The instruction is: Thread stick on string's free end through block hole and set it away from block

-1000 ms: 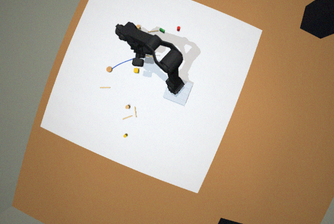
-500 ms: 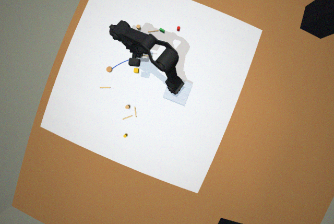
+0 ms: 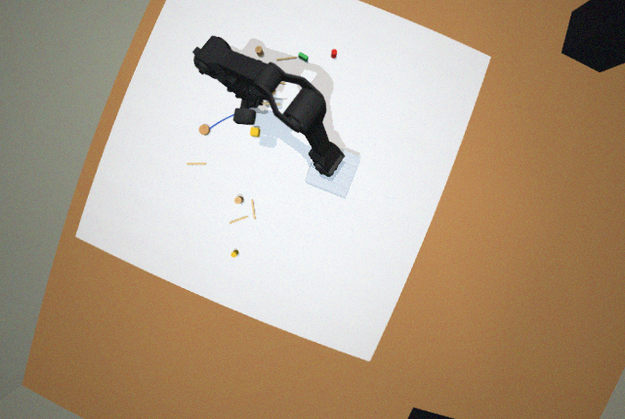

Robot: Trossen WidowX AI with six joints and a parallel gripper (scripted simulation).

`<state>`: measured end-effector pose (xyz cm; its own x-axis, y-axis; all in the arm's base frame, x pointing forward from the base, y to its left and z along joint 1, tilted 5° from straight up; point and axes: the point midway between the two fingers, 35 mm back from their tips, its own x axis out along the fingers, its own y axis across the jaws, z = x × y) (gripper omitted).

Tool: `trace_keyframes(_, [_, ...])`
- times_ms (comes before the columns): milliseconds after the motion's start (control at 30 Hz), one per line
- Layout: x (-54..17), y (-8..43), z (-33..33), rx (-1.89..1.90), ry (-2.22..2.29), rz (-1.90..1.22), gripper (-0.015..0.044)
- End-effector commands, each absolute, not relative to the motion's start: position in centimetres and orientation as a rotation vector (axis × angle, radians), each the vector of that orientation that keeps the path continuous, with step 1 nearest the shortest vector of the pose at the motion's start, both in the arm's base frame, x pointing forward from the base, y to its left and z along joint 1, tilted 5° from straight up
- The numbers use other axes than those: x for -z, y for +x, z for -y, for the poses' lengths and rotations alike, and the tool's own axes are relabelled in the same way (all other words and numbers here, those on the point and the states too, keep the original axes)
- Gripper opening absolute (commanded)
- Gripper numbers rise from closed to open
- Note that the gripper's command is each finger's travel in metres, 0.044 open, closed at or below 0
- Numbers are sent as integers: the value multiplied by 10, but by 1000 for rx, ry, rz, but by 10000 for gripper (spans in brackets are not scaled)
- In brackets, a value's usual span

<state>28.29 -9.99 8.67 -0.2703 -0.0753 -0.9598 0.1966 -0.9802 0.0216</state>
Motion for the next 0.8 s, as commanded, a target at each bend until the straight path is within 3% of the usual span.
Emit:
trace_keyframes(0, [-91,287,97,2383,1757,-136,0])
trace_keyframes(767, [-106,303,93,2510,1760,20,0])
